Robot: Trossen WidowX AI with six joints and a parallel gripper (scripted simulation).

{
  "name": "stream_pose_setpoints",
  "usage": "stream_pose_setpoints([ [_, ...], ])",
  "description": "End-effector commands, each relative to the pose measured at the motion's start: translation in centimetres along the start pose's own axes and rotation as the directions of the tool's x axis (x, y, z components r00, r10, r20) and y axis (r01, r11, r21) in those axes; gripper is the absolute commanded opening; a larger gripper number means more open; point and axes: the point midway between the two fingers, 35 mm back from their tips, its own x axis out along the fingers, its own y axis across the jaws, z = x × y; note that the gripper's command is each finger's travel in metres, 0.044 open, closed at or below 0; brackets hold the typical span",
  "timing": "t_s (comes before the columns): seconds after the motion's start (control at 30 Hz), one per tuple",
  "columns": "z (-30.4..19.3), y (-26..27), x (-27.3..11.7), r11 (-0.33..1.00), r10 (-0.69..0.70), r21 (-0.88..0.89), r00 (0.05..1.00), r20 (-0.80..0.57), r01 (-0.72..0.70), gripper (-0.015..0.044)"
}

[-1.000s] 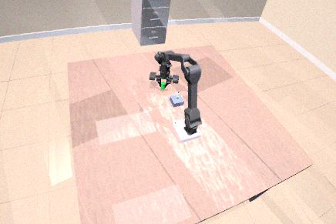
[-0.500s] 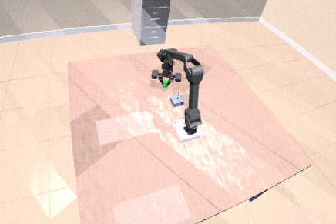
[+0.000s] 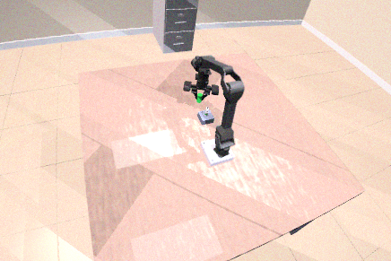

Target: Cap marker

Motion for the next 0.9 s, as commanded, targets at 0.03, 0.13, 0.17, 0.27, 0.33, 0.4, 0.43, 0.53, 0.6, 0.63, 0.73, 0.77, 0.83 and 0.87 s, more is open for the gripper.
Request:
stream_pose_setpoints([
  [0.03,-1.1,-1.4,-0.8,1.000,0.003,-0.007,1.000,-0.003,-0.003,0.0000],
  [0.13,-1.6,-2.1,-1.2,1.000,0.002,-0.009,1.000,-0.003,-0.002,0.0000],
  [0.17,-1.8,-2.4,-1.4,1.000,0.002,-0.009,1.000,-0.002,-0.002,0.0000],
  [0.27,-2.4,-3.1,-1.7,1.000,0.001,-0.011,1.000,-0.002,-0.001,0.0000],
  [0.33,-2.8,-3.5,-1.9,1.000,0.001,-0.012,1.000,-0.002,-0.001,0.0000],
  [0.4,-3.2,-4.0,-2.2,1.000,0.001,-0.013,1.000,-0.002,-0.001,0.0000],
  [0.43,-3.4,-4.2,-2.3,1.000,0.001,-0.014,1.000,-0.002,-0.001,0.0000],
  [0.53,-4.0,-4.8,-2.5,1.000,0.000,-0.016,1.000,-0.002,0.000,0.0000],
  [0.6,-4.2,-5.1,-2.7,1.000,0.000,-0.017,1.000,-0.002,0.000,0.0000],
  [0.63,-4.3,-5.1,-2.7,1.000,0.000,-0.017,1.000,-0.002,0.000,0.0000],
  [0.73,-4.3,-5.1,-2.6,1.000,0.000,-0.017,1.000,-0.002,0.000,0.0000],
  [0.77,-4.3,-5.1,-2.4,1.000,0.000,-0.017,1.000,-0.002,0.000,0.0000],
  [0.83,-4.3,-5.1,-2.2,1.000,0.000,-0.017,1.000,-0.002,0.000,0.0000],
  [0.87,-4.3,-5.1,-2.1,1.000,0.000,-0.017,1.000,-0.002,0.000,0.0000],
])
